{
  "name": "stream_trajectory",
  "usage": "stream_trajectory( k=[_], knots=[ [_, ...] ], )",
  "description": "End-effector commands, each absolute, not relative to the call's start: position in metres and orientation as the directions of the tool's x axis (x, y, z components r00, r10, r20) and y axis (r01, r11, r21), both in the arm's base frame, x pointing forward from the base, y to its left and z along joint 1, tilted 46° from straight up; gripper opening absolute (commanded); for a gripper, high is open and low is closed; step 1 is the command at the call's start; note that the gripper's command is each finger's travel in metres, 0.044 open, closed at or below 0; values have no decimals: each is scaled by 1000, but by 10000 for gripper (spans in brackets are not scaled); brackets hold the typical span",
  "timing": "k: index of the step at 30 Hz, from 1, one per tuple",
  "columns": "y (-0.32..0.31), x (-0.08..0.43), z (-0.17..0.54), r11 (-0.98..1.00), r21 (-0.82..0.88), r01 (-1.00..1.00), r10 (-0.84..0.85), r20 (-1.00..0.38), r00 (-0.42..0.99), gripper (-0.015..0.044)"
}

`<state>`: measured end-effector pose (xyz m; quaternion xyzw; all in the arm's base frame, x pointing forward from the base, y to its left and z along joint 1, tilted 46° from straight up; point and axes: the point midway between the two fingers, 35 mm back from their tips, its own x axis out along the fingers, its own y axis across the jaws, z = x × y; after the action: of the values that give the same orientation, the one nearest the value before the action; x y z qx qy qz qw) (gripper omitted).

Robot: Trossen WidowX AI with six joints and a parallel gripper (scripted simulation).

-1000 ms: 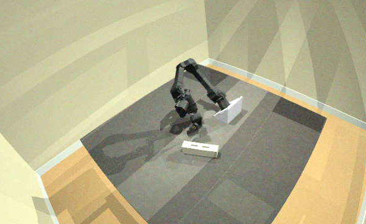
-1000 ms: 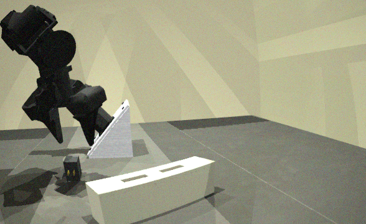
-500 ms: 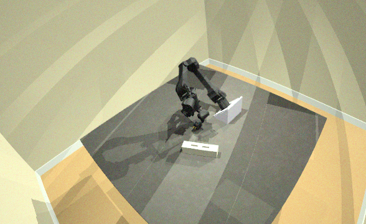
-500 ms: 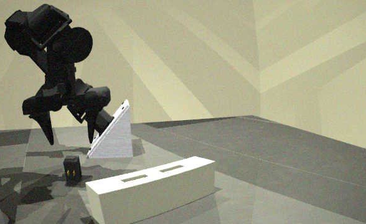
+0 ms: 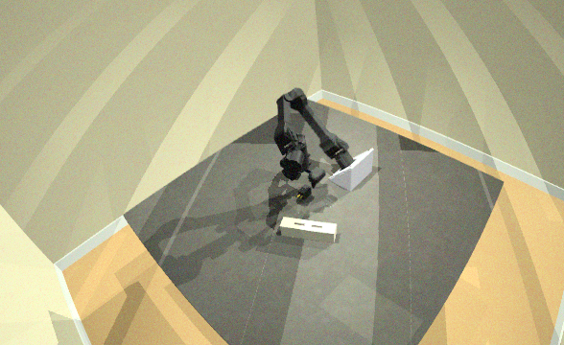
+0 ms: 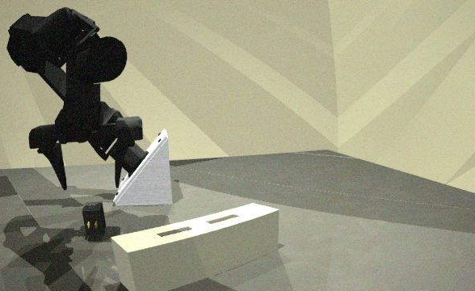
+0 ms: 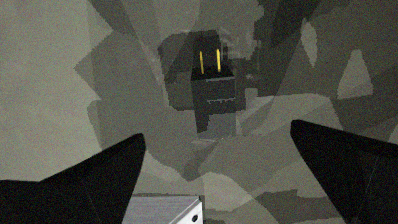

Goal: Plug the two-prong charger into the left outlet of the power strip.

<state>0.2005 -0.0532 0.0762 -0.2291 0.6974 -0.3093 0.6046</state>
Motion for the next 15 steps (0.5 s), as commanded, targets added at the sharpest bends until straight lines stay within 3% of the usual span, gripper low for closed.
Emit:
stream_trajectory(
  k=[1,15],
  knots=[
    [-59,199,72,702,-711,48,-696,-699,-165,440],
    [-72,199,59,703,-710,48,-695,-700,-164,440]
  ],
)
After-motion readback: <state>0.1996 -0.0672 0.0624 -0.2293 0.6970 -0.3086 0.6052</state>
